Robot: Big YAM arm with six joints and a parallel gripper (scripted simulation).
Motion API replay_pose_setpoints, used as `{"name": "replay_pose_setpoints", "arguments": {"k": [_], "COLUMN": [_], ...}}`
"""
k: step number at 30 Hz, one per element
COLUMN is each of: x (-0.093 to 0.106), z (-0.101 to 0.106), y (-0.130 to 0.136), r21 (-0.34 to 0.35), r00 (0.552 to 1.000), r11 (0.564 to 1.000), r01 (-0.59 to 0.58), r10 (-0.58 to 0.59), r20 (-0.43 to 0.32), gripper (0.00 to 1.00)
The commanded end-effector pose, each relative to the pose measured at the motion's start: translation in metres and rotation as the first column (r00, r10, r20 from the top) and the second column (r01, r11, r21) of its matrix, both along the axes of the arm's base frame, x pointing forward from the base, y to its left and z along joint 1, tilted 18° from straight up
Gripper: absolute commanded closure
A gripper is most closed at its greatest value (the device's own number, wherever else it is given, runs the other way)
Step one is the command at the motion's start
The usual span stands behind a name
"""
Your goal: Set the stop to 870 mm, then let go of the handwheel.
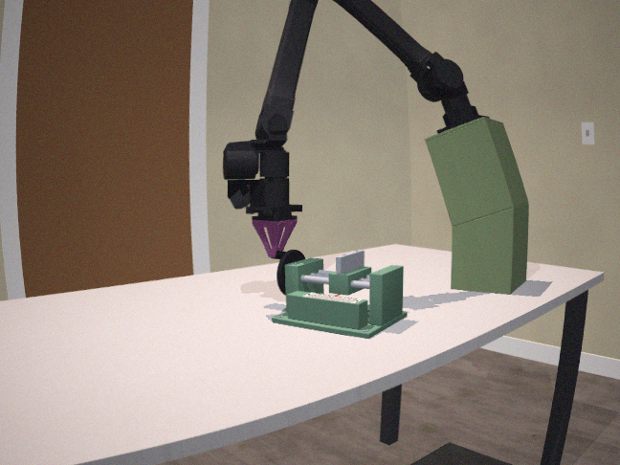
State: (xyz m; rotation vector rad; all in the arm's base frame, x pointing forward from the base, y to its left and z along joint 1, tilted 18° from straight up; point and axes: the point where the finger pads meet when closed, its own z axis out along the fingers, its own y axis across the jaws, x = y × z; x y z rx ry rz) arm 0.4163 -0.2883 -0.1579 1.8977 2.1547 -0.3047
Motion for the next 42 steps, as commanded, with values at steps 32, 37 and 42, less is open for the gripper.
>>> {"name": "replay_pose_setpoints", "arguments": {"k": [32,37,42], "x": [-0.038,-0.042,-0.043], "z": [-0.019,-0.028,-0.030], "y": [-0.012,-0.015,-0.016], "r21": [0.000,0.001,0.002], "r00": [1.000,1.000,1.000], "r11": [1.000,1.000,1.000], "r01": [0.011,0.011,0.011], "r10": [-0.011,-0.011,-0.011], "r20": [-0.027,-0.027,-0.030], "gripper": [0.94,0.94,0.94]}}
